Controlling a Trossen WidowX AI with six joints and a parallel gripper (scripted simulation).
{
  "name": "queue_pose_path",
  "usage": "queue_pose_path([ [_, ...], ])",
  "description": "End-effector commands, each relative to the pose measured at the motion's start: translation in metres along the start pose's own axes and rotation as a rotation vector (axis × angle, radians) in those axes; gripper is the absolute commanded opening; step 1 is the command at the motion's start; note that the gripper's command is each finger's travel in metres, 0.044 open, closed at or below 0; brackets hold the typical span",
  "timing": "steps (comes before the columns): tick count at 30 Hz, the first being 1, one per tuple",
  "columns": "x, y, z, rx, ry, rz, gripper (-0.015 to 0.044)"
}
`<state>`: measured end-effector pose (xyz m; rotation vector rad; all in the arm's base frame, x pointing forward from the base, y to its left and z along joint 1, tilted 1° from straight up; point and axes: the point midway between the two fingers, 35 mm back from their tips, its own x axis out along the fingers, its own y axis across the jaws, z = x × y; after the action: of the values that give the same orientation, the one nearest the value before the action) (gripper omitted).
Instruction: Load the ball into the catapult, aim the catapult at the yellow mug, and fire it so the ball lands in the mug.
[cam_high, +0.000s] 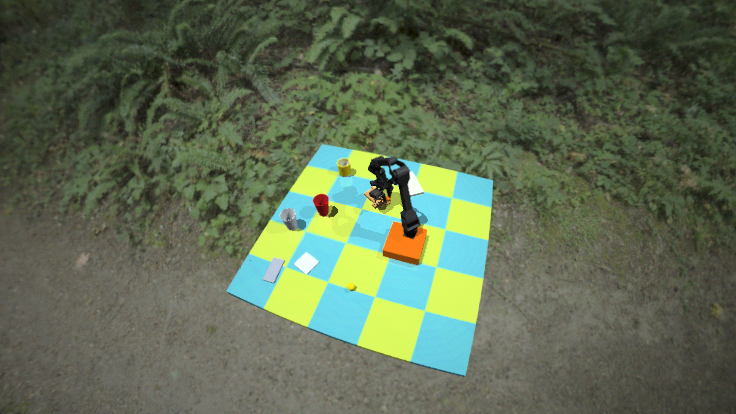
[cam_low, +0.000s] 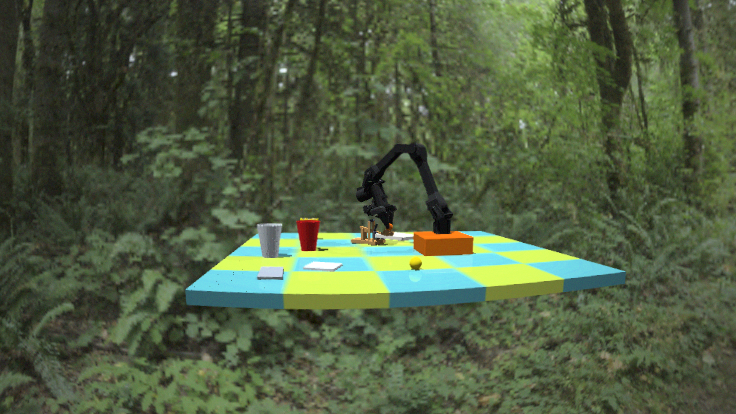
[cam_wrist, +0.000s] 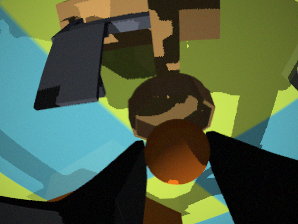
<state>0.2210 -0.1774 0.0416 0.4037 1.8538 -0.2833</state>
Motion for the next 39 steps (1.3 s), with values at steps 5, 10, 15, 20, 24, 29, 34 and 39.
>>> queue_pose_path([
  [5,-0.001,0.000,0.000,0.000,0.000,0.000,0.0131],
  [10,-0.004,0.000,-0.001,0.000,-0.003,-0.001,0.0263],
  [15,-0.080,0.000,-0.027,-0.006,-0.062,-0.017,0.0394],
  [20,-0.084,0.000,-0.025,-0.002,-0.078,-0.017,0.0440],
  [24,-0.101,-0.004,0.009,0.003,-0.195,-0.034,0.0440],
  [29,-0.132,-0.008,0.058,0.007,-0.371,-0.054,0.0440],
  [34,-0.165,-0.009,0.102,0.008,-0.543,-0.070,0.0440],
  [39,-0.202,-0.009,0.141,0.006,-0.715,-0.082,0.0440],
])
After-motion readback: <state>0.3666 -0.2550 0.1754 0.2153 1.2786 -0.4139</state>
